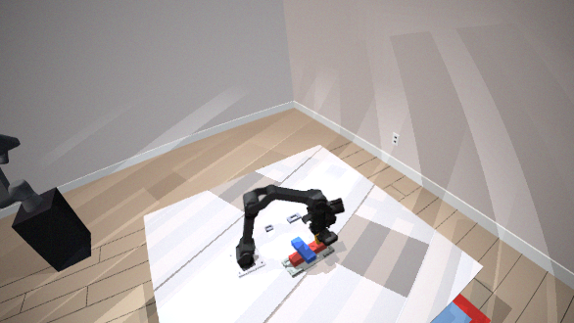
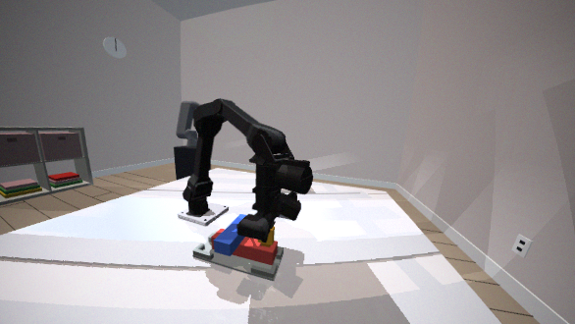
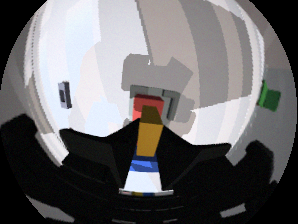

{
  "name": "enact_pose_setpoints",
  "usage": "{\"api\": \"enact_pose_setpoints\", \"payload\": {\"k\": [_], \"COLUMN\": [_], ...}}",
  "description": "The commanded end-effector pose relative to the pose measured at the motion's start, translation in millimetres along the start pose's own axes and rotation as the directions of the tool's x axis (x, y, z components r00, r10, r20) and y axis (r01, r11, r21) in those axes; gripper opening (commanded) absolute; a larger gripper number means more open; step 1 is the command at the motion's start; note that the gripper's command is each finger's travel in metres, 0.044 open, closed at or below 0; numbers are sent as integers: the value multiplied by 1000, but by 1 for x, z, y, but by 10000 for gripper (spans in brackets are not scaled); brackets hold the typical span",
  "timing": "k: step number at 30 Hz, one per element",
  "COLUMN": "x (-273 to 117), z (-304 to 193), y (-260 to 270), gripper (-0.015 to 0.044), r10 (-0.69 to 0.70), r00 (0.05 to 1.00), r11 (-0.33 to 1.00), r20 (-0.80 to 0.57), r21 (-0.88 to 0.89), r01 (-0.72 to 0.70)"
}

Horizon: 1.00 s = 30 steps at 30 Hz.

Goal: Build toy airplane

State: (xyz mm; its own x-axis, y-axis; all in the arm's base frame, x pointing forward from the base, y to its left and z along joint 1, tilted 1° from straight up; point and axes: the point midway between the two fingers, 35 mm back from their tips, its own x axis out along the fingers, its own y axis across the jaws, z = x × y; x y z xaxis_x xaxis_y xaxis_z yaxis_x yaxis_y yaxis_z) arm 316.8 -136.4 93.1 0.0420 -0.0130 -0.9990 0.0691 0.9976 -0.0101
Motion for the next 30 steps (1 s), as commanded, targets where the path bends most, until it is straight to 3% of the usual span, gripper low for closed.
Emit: {"api": "enact_pose_setpoints", "payload": {"k": [1, 9, 13, 15, 18, 28, 30], "x": [4, 2, 2, 2, 2, 2, 2], "z": [-1, -1, -1, -1, -1, -1, -1], "y": [1, 0, 0, 0, 0, 0, 0], "gripper": [67, 79, 52, 0, 0, 260, 260], "r10": [5, 1, 1, 1, 1, 1, 1], "r00": [1000, 1000, 1000, 1000, 1000, 1000, 1000], "r11": [1000, 1000, 1000, 1000, 1000, 1000, 1000], "r20": [-1, -2, -2, -2, -2, -2, -2], "r21": [-3, 0, 0, 0, 0, 0, 0], "r01": [-5, -1, -1, -1, -1, -1, -1]}}
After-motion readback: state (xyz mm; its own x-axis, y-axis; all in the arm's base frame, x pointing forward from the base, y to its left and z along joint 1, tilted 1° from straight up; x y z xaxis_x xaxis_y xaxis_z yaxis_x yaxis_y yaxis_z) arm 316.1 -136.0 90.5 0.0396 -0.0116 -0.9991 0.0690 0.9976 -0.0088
